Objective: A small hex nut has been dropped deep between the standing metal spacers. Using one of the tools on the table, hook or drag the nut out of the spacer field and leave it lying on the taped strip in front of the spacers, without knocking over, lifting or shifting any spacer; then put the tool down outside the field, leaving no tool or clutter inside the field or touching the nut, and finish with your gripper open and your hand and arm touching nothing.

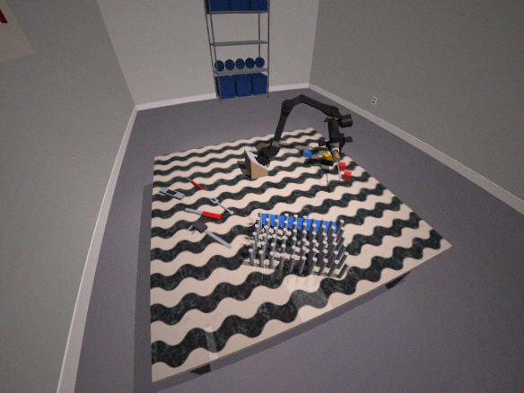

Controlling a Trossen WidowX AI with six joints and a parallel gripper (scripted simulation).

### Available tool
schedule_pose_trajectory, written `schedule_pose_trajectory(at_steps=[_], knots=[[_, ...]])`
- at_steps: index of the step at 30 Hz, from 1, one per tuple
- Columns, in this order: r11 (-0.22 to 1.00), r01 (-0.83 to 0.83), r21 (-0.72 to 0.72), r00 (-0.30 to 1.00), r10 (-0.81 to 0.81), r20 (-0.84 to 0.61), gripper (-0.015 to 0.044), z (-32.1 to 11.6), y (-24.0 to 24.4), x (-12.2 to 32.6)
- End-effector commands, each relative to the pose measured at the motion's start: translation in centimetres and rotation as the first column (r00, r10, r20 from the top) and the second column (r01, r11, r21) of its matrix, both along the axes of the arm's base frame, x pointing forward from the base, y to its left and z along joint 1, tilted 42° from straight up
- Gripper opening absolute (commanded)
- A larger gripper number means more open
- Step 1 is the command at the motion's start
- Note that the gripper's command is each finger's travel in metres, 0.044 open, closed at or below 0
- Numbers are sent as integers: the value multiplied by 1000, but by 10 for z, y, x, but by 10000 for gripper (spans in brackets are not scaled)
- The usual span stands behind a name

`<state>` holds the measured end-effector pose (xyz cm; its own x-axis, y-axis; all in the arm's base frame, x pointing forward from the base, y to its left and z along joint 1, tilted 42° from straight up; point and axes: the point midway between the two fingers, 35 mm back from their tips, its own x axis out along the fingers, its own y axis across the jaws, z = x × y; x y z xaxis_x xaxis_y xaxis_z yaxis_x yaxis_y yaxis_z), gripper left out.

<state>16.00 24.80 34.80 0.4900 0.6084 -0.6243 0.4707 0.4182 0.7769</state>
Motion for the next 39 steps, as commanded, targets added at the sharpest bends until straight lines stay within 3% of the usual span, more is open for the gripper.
schedule_pose_trajectory(at_steps=[1,39], knots=[[1000,8,-2,1000,-8,1,0,-3,2,2],[1000,9,-1,1000,-9,0,0,-28,26,3]])
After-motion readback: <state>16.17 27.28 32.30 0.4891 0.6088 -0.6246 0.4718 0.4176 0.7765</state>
